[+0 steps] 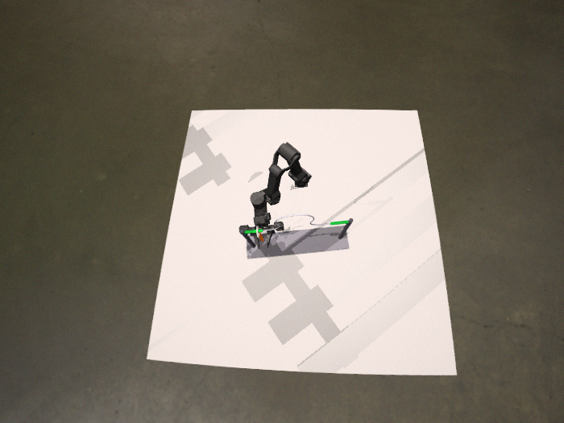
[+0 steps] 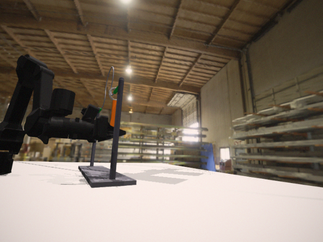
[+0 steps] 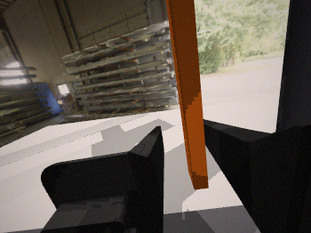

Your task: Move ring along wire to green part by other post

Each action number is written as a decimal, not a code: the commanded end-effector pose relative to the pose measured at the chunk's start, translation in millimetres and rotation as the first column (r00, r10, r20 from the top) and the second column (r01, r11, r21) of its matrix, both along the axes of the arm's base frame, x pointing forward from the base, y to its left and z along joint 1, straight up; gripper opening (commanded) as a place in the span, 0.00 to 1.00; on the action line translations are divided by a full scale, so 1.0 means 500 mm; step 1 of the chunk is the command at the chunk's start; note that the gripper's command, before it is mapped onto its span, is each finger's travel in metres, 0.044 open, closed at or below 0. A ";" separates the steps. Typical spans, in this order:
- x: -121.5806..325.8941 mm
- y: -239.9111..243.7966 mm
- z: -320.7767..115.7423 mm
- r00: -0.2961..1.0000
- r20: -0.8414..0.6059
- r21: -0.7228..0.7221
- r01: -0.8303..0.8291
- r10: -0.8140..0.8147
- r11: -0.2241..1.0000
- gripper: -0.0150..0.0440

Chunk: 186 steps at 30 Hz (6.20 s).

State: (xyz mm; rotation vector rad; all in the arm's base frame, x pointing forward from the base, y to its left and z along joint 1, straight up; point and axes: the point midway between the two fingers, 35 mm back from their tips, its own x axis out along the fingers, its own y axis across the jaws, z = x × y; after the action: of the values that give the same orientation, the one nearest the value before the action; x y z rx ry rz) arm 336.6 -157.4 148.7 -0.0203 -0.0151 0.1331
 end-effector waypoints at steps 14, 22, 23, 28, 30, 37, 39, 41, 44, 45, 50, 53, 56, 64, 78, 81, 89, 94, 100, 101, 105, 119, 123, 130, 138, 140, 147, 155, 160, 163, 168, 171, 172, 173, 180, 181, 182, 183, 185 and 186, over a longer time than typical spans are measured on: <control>0.000 0.000 0.000 1.000 0.000 0.000 0.000 0.000 1.000 0.26; 0.000 0.000 0.000 1.000 0.000 0.000 0.000 0.000 1.000 0.00; 0.000 0.000 0.000 1.000 0.000 0.000 0.000 0.000 1.000 0.00; 0.000 0.000 0.001 1.000 0.000 0.000 0.000 0.000 1.000 0.00; 0.000 -0.001 0.005 1.000 0.000 0.000 -0.001 0.001 1.000 0.00; 0.001 -0.003 0.024 1.000 0.000 0.002 -0.004 0.004 1.000 0.00; 0.001 -0.003 0.024 1.000 0.000 0.002 -0.004 0.004 1.000 0.00; 0.001 -0.003 0.024 1.000 0.000 0.002 -0.004 0.004 1.000 0.00; 0.001 -0.003 0.024 1.000 0.000 0.002 -0.004 0.004 1.000 0.00; 0.001 -0.003 0.024 1.000 0.000 0.002 -0.004 0.004 1.000 0.00; 0.001 -0.003 0.024 1.000 0.000 0.002 -0.004 0.004 1.000 0.00; 0.001 -0.003 0.024 1.000 0.000 0.002 -0.004 0.004 1.000 0.00; 0.001 -0.003 0.024 1.000 0.000 0.002 -0.004 0.004 1.000 0.00; 0.001 -0.003 0.024 1.000 0.000 0.002 -0.004 0.004 1.000 0.00; -0.002 0.024 0.024 1.000 0.000 0.004 -0.006 0.006 1.000 0.00; -0.003 0.030 0.023 1.000 -0.001 0.005 -0.006 0.006 1.000 0.00; -0.005 0.047 0.023 1.000 -0.002 0.011 -0.008 0.008 1.000 0.00; -0.007 0.059 0.023 1.000 -0.003 0.021 -0.009 0.009 1.000 0.00; -0.009 0.078 0.023 1.000 -0.006 0.047 -0.010 0.010 0.999 0.00; -0.009 0.081 0.023 1.000 -0.007 0.054 -0.010 0.010 0.999 0.00; -0.011 0.097 0.023 1.000 -0.011 0.085 -0.011 0.012 0.996 0.00; -0.020 0.171 0.033 0.999 -0.033 0.277 -0.012 0.021 0.961 0.00; -0.024 0.199 0.042 0.999 -0.041 0.357 -0.010 0.027 0.934 0.00; -0.030 0.241 0.062 0.998 -0.057 0.482 -0.007 0.039 0.876 0.00; -0.048 0.269 0.081 0.990 -0.116 0.566 -0.003 0.083 0.824 0.00; -0.054 0.276 0.087 0.986 -0.134 0.589 -0.002 0.100 0.808 0.00; -0.074 0.297 0.106 0.972 -0.183 0.652 0.006 0.150 0.758 0.00; -0.098 0.319 0.133 0.946 -0.233 0.725 0.015 0.224 0.689 0.00; -0.110 0.329 0.150 0.929 -0.254 0.763 0.021 0.269 0.647 0.00; -0.117 0.334 0.160 0.918 -0.263 0.783 0.024 0.296 0.622 0.00; -0.128 0.341 0.175 0.900 -0.275 0.812 0.030 0.338 0.583 0.00; -0.133 0.344 0.184 0.890 -0.280 0.827 0.033 0.360 0.562 0.00; -0.135 0.345 0.187 0.886 -0.281 0.832 0.033 0.368 0.554 0.00; -0.137 0.346 0.190 0.882 -0.282 0.837 0.034 0.377 0.546 0.00; -0.149 0.351 0.209 0.858 -0.285 0.866 0.040 0.427 0.498 0.00; -0.151 0.352 0.213 0.852 -0.285 0.872 0.042 0.438 0.487 0.00; -0.154 0.353 0.217 0.846 -0.285 0.879 0.043 0.450 0.475 0.00; -0.157 0.354 0.222 0.840 -0.284 0.885 0.045 0.463 0.463 0.00; -0.160 0.354 0.228 0.832 -0.283 0.892 0.046 0.477 0.449 0.00; -0.162 0.355 0.232 0.827 -0.282 0.897 0.047 0.487 0.439 0.00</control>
State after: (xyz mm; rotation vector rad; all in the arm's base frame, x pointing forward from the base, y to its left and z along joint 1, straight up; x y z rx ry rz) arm 259.0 18.9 253.9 1.0847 0.4512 0.3749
